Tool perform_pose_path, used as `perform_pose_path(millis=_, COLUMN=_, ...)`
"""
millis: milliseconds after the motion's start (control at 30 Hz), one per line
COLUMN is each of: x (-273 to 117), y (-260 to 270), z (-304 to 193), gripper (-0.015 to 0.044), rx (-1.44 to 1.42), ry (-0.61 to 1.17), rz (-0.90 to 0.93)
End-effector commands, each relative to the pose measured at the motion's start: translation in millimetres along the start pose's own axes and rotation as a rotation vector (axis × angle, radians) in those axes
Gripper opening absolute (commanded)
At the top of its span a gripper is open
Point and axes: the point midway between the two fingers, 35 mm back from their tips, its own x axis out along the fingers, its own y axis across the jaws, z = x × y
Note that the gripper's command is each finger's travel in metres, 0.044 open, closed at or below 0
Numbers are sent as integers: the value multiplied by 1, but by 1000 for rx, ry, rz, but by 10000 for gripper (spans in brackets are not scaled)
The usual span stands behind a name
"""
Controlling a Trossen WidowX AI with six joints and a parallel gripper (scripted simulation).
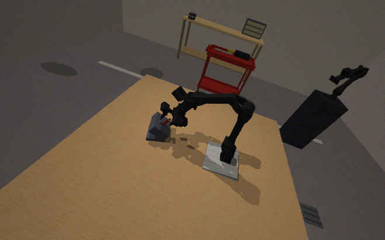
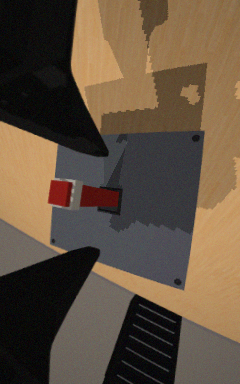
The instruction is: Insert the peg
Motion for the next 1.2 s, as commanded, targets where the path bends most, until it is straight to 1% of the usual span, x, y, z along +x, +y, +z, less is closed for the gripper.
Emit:
perform_pose_path(millis=0, x=-5, y=-1, z=0, gripper=440, rx=-1, ry=0, rz=-1)
perform_pose_path(millis=1167, x=-90, y=4, z=-6, gripper=440, rx=12, ry=2, rz=9)
